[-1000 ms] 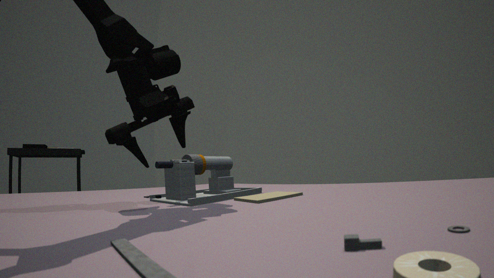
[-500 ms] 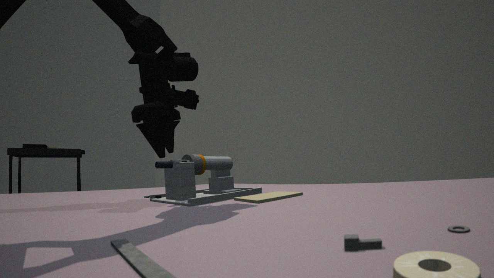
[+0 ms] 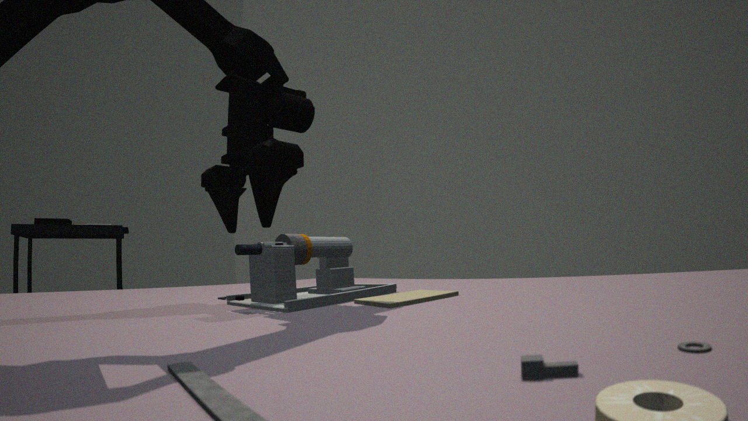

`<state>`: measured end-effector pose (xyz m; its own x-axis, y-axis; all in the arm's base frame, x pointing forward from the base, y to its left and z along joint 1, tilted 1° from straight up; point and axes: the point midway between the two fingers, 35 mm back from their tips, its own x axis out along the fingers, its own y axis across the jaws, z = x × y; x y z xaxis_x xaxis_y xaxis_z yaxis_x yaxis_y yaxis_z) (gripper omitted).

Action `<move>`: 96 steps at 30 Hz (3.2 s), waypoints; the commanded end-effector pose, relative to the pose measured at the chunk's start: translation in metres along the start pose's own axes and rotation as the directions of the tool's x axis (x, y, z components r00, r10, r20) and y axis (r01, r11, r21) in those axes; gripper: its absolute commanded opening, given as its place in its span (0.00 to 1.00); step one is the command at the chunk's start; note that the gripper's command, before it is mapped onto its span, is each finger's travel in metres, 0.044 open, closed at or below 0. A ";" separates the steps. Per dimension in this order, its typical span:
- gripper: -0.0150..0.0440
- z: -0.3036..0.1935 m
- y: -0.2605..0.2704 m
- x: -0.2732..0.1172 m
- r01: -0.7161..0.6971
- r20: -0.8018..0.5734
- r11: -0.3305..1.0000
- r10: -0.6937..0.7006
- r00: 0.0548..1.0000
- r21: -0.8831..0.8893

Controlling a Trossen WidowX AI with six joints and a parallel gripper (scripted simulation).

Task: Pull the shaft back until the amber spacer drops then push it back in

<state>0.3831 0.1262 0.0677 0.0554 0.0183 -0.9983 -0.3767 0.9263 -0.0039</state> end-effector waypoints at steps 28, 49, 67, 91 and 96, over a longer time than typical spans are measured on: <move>1.00 0.000 -0.001 0.018 0.005 -0.011 1.000 -0.005 1.000 -0.029; 1.00 -0.002 -0.002 0.043 0.005 -0.011 1.000 -0.005 1.000 -0.029; 1.00 -0.002 -0.002 0.043 0.005 -0.011 1.000 -0.005 1.000 -0.029; 1.00 -0.002 -0.002 0.059 0.005 -0.011 1.000 -0.005 1.000 -0.029; 1.00 -0.002 -0.002 0.061 0.005 -0.011 1.000 -0.005 1.000 -0.029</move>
<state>0.3860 0.1261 0.0098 0.0496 0.0145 -0.9987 -0.4003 0.9164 -0.0066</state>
